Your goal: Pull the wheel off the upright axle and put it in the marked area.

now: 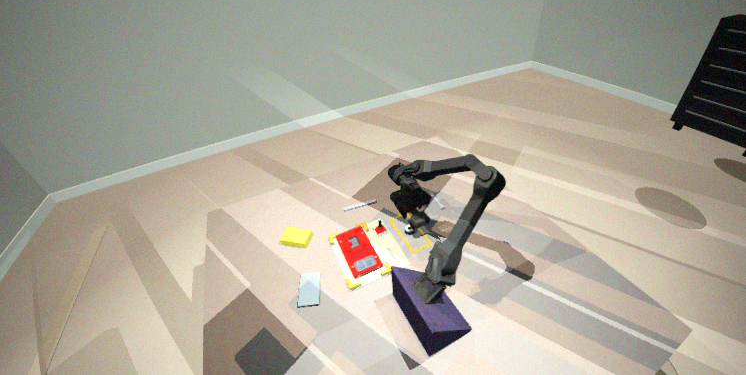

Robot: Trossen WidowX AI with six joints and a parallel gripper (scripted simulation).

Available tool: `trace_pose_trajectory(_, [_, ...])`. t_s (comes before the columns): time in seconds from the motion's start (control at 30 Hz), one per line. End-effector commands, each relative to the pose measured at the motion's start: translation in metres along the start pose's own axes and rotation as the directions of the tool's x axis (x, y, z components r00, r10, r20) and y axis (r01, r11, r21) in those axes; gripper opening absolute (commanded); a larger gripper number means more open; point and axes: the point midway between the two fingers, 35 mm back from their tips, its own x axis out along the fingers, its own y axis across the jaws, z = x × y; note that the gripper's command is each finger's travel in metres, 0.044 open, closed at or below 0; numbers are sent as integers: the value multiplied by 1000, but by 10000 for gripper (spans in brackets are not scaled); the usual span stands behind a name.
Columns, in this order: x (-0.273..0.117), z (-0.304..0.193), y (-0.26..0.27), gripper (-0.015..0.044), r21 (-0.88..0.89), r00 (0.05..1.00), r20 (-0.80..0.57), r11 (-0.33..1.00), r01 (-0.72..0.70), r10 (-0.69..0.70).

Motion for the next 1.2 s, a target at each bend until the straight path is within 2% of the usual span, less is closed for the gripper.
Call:
trace_pose_trajectory(0.0, [-21,3,2,300,11,1000,5,1000,-15,15])
trace_pose_trajectory(0.07, [-21,3,2,300,11,1000,5,1000,-15,15])
trace_pose_trajectory(0.1, [-16,0,1,326,2,1000,1,1000,-17,17])
trace_pose_trajectory(0.23, [-36,-17,-24,431,3,1000,-9,1000,-16,16])
trace_pose_trajectory(0.27, [-41,-22,-33,440,3,1000,-10,1000,-15,15])
trace_pose_trajectory(0.47, [-64,-37,-79,440,6,1000,0,1000,-10,10])
trace_pose_trajectory(1.17, [-65,-38,-81,440,6,1000,1,1000,-10,10])
